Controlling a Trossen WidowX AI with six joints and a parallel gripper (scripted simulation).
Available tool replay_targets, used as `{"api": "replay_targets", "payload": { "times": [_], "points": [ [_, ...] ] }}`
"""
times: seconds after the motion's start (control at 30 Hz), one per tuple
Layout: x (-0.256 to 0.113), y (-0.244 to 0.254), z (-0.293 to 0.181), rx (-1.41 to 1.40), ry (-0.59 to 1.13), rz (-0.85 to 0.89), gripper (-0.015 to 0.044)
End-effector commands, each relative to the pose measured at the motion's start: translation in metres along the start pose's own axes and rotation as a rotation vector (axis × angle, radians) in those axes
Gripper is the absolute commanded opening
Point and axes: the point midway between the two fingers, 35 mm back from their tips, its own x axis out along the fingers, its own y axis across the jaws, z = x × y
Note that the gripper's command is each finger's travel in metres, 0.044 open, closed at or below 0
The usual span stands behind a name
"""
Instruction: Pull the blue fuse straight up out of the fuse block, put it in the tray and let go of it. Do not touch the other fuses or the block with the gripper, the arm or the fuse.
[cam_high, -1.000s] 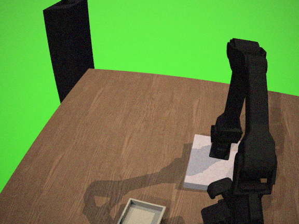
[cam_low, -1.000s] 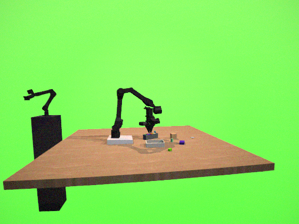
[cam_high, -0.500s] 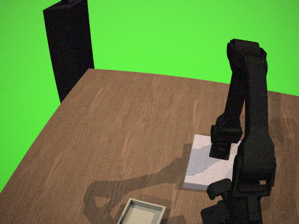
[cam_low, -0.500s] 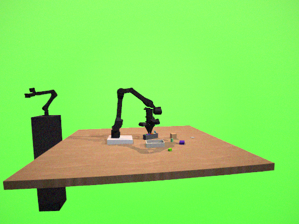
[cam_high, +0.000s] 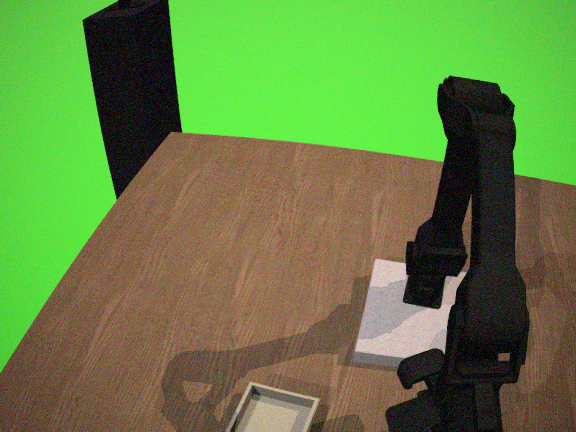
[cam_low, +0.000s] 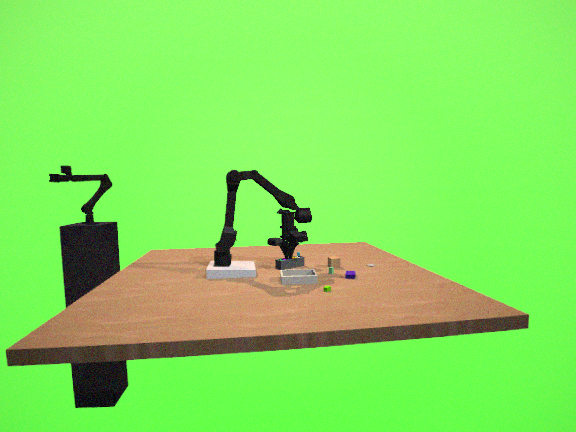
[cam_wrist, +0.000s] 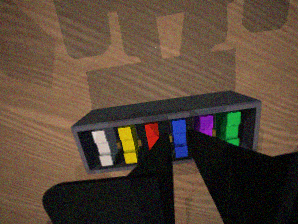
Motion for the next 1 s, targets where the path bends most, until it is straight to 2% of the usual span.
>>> {"api": "replay_targets", "payload": {
  "times": [0.0,0.13,0.47,0.97],
  "points": [
    [0.0027,-0.0011,-0.0004,0.003,0.003,-0.006,0.0069],
    [0.0027,-0.0011,-0.0004,0.003,0.003,-0.006,0.0069],
    [0.0013,-0.0008,-0.0003,0.0,0.002,-0.004,0.0002],
    [-0.0038,-0.0005,-0.0002,0.0,0.002,-0.004,0.0]
  ]
}}
